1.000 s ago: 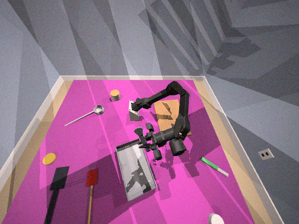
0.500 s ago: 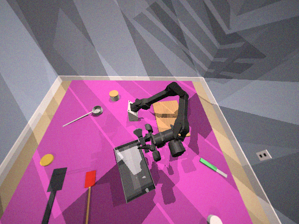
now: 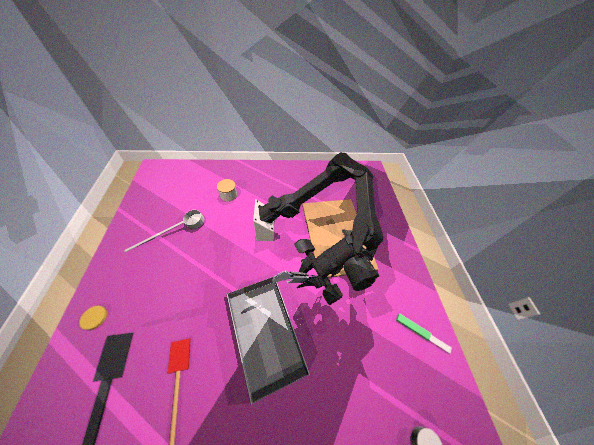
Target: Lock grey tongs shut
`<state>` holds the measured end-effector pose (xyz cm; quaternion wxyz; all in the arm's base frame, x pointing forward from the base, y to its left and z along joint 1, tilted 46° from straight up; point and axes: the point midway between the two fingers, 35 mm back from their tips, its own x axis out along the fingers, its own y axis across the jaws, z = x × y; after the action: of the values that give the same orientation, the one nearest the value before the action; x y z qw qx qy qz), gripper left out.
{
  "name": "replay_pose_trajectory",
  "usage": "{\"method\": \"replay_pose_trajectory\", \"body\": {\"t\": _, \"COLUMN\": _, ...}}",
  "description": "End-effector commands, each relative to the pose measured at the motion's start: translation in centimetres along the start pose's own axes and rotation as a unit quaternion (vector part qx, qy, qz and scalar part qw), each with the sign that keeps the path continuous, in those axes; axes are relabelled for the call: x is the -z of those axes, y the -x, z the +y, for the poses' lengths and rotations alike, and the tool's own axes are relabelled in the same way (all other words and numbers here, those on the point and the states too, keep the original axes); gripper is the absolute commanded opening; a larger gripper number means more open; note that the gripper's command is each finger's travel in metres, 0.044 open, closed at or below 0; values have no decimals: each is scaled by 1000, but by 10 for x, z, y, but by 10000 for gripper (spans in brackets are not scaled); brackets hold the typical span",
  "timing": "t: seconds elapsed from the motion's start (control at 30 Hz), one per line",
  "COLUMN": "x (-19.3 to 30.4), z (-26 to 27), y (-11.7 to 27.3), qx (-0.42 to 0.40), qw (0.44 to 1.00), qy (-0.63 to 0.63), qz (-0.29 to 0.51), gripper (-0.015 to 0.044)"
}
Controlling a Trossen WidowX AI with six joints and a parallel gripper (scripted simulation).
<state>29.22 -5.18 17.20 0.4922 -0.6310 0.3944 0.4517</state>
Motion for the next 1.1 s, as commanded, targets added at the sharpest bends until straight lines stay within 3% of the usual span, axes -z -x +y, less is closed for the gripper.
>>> {"method": "replay_pose_trajectory", "body": {"t": 0.0, "x": -21, "z": 3, "y": 11, "qx": 28, "qw": 997, "qy": 42, "qz": -53, "gripper": -150}}
{"method": "replay_pose_trajectory", "body": {"t": 0.5, "x": -103, "z": 17, "y": 75, "qx": 195, "qw": 928, "qy": 210, "qz": -239, "gripper": -150}}
{"method": "replay_pose_trajectory", "body": {"t": 1.07, "x": -141, "z": 31, "y": 98, "qx": 214, "qw": 899, "qy": 293, "qz": -245, "gripper": -150}}
